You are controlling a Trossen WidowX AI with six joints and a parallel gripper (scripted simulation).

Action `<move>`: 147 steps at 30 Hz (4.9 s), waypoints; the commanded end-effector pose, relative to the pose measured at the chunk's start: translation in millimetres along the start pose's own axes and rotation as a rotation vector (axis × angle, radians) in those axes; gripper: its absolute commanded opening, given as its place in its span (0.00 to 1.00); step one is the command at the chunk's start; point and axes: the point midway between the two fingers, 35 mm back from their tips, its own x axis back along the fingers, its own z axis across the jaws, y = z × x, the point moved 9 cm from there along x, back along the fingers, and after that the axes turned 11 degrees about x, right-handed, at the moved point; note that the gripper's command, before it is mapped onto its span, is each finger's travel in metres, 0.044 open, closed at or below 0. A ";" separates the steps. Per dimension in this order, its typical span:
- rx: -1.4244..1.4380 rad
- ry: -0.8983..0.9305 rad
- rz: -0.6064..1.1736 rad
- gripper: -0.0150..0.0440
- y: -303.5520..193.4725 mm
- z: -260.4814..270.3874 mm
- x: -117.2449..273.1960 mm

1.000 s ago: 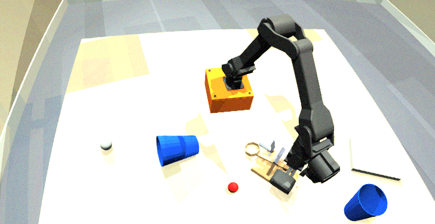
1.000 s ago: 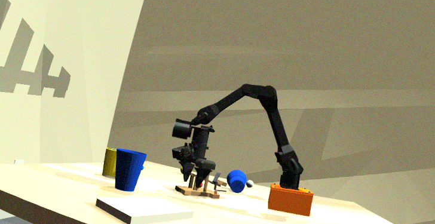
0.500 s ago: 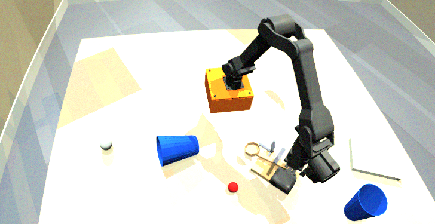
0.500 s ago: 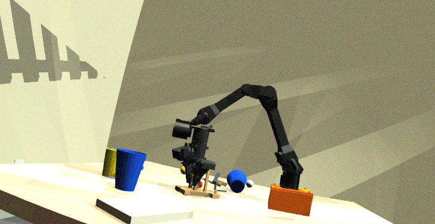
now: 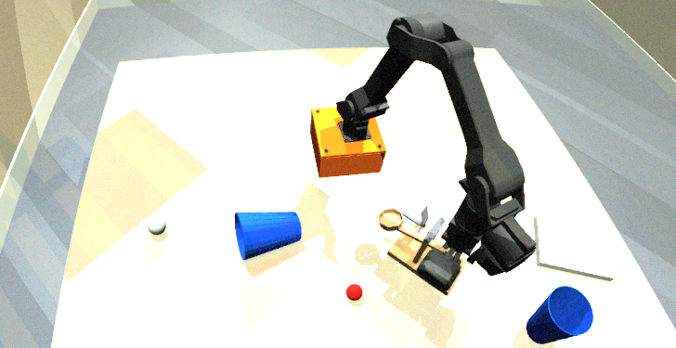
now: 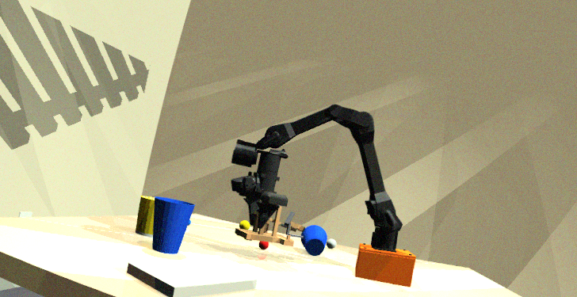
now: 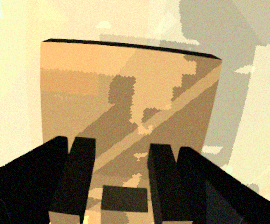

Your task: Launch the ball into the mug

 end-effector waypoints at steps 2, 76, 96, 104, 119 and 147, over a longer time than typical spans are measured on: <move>-0.134 0.004 0.010 0.25 -1.4 0.4 0.6; -0.488 0.001 0.013 1.00 -2.3 -17.5 12.0; -0.487 0.000 0.016 1.00 -7.6 -13.2 1.6; -0.487 0.000 0.016 1.00 -7.4 -13.5 -3.7; -0.487 0.000 0.016 1.00 -7.3 -13.7 -28.3; -0.488 -0.001 0.009 0.64 -7.6 -13.4 -48.2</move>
